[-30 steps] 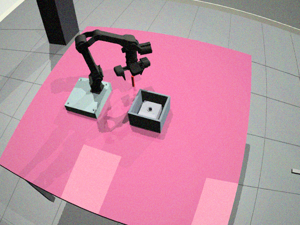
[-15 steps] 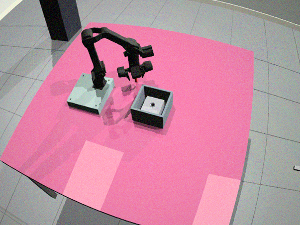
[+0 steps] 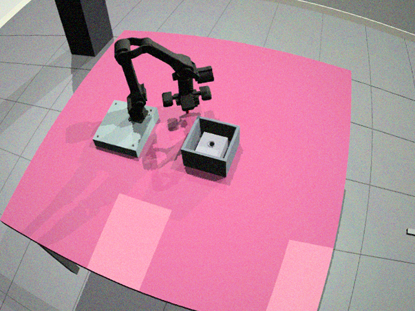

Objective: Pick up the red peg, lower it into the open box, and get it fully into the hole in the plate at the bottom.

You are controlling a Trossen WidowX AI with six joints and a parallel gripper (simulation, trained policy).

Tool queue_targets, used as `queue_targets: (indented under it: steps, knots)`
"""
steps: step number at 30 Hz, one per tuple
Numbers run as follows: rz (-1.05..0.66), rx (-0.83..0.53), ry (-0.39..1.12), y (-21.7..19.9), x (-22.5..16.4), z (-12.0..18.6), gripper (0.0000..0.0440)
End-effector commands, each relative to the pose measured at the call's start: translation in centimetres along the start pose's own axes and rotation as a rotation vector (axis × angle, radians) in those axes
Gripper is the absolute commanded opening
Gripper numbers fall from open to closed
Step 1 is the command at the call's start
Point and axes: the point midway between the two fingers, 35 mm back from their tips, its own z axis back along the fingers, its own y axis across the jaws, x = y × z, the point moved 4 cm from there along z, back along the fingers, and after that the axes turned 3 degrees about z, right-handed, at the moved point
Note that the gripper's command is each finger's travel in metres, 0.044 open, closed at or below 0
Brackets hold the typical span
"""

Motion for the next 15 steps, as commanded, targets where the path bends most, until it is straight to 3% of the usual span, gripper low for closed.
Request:
queue_targets:
  steps: [1,15]
  knots:
    - [0.025,0.029,-0.026,0.4,0.5,1.0,0.0000]
    - [0.123,0.103,-0.155,0.6,2.5,5.4,0.0002]
